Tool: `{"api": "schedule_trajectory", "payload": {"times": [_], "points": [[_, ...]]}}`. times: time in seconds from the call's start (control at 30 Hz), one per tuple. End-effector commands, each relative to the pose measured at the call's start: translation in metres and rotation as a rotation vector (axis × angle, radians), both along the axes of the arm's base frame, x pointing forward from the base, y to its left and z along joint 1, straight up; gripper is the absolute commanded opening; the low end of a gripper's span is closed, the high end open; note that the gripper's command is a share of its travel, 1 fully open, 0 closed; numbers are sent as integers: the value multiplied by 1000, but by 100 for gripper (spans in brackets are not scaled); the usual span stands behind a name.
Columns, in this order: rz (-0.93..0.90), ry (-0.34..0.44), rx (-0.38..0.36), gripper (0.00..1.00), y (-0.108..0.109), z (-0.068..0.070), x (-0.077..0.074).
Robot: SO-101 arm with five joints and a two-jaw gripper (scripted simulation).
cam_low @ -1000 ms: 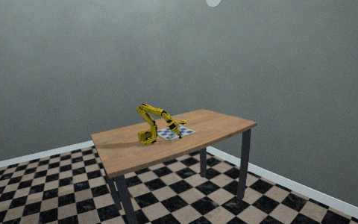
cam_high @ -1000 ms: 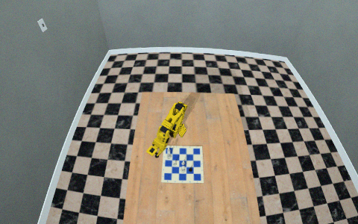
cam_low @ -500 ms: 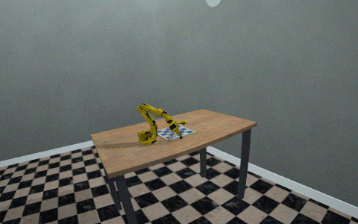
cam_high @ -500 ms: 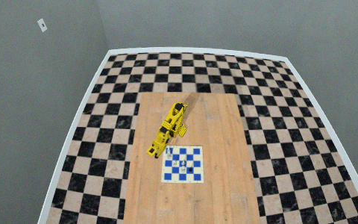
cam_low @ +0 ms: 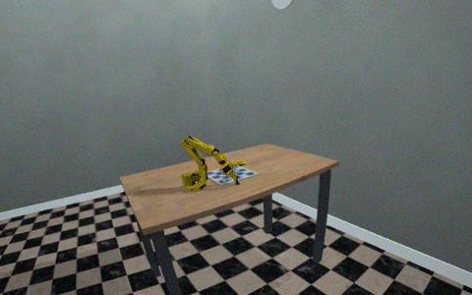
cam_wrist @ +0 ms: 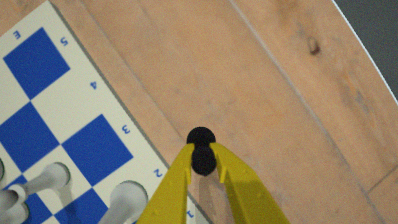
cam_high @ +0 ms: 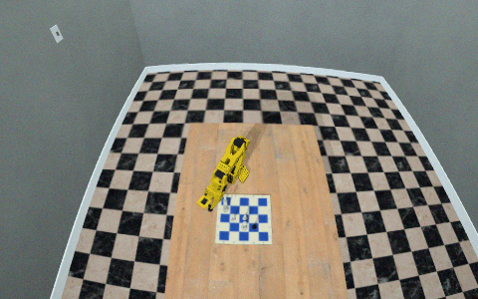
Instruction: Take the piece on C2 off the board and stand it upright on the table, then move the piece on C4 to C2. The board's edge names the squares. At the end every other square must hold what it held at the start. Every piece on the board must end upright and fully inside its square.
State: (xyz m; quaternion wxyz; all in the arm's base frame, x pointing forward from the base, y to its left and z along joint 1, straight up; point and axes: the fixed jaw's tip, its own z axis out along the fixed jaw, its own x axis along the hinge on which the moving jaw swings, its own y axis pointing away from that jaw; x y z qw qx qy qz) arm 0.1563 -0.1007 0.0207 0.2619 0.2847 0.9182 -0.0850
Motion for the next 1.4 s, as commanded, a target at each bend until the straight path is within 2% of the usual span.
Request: {"api": "schedule_trajectory", "payload": {"times": [0.0, 0.6, 1.37], "points": [[18, 14, 7, 0, 4, -4, -2], [19, 14, 7, 0, 5, -3, -2], [19, 14, 7, 10, 5, -3, -2]]}}
